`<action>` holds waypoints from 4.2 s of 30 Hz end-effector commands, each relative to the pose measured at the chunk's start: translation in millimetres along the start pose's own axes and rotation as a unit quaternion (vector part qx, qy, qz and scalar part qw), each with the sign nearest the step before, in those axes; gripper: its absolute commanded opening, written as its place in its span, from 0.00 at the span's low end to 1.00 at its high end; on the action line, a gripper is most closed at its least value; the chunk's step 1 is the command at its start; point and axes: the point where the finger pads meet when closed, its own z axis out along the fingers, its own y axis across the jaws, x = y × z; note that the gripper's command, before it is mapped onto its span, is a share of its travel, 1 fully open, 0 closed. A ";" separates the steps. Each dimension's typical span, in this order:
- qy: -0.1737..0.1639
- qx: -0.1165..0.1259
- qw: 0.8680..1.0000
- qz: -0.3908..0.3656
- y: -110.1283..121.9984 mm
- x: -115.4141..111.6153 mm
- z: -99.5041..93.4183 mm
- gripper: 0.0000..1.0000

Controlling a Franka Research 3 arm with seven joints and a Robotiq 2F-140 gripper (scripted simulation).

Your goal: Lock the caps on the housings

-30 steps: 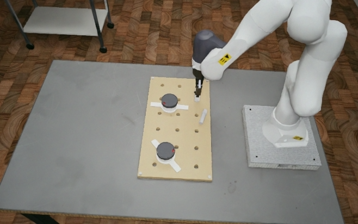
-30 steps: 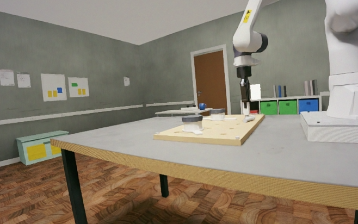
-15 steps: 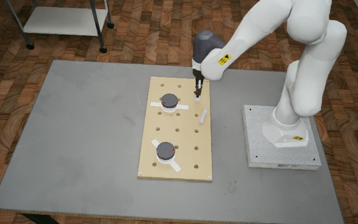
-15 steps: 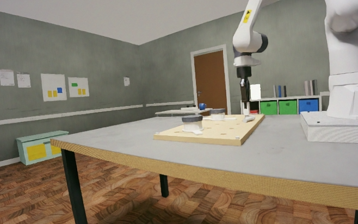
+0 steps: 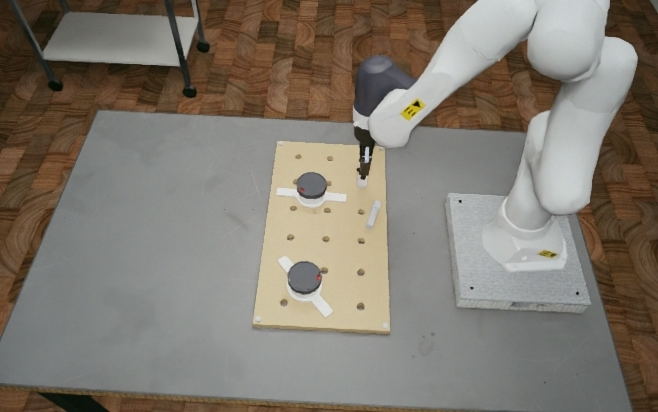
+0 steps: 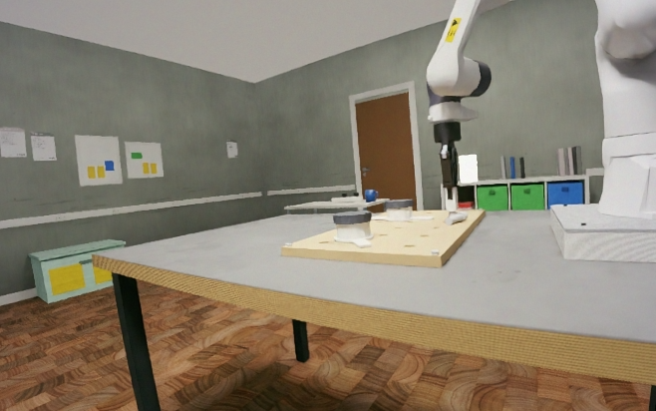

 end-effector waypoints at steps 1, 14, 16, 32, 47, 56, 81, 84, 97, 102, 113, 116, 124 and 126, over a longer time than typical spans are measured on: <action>-0.002 0.001 1.000 -0.003 0.3 -2.0 0.8 0.10; -0.002 0.001 1.000 -0.003 0.3 -2.0 0.9 0.10; -0.002 0.001 1.000 -0.003 0.3 -2.0 0.9 0.10; -0.002 0.001 1.000 -0.003 0.3 -2.0 0.9 0.10; -0.002 0.001 1.000 -0.003 0.3 -2.0 0.9 0.10; -0.002 0.001 1.000 -0.003 0.3 -2.0 0.9 0.36; -0.002 0.001 1.000 -0.003 0.3 -2.0 0.9 0.36; -0.002 0.001 1.000 -0.003 0.3 -2.0 0.9 0.36; -0.002 0.001 1.000 -0.003 0.3 -2.0 -0.6 0.36; -0.002 0.001 1.000 -0.003 0.3 -2.0 -2.9 0.36; -0.002 0.001 1.000 -0.003 0.3 -2.0 -15.8 0.36; -0.002 0.001 1.000 -0.003 0.3 -2.0 -17.4 0.36; -0.002 0.001 1.000 -0.003 0.4 -1.9 -32.7 0.36; -0.002 0.001 1.000 -0.003 0.4 -1.9 -36.9 0.36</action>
